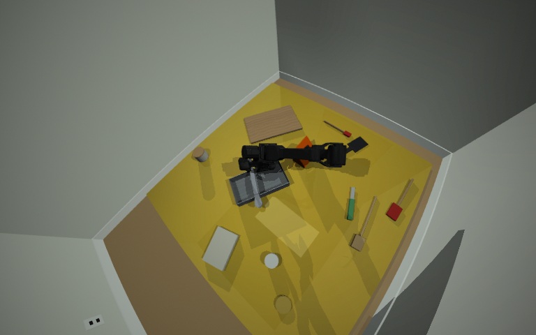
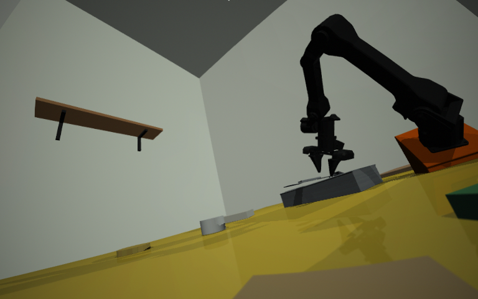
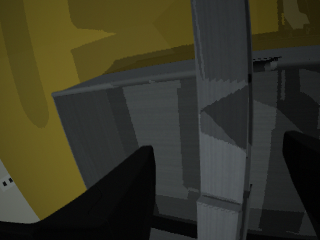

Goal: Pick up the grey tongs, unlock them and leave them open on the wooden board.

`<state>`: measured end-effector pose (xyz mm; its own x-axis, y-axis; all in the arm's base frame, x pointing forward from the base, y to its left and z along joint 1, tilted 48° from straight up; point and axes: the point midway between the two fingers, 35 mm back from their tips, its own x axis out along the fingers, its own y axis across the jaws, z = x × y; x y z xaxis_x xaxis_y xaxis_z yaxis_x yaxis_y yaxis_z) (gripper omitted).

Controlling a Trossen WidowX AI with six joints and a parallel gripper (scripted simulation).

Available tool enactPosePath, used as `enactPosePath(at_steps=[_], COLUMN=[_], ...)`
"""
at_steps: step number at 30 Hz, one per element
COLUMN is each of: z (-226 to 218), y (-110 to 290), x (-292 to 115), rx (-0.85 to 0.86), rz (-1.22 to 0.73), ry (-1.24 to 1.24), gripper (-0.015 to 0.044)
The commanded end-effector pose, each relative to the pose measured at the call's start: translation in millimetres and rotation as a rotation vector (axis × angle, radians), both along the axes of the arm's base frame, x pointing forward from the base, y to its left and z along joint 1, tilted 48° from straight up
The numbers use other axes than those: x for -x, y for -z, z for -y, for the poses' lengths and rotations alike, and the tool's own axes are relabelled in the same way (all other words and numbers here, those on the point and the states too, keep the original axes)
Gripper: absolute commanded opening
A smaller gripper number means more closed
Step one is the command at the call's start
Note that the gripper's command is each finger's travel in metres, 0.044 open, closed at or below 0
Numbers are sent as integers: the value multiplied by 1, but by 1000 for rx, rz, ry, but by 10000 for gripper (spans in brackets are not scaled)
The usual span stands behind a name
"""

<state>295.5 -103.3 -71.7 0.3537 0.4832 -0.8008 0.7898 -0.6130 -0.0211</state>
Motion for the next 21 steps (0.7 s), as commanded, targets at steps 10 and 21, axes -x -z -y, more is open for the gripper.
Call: enactPosePath(at_steps=[10, 21], z=[-12, -22], y=[18, 32], x=[-7, -13], rx=[-7, -9], rz=[-2, -1], ry=[4, 4], gripper=[260, 260])
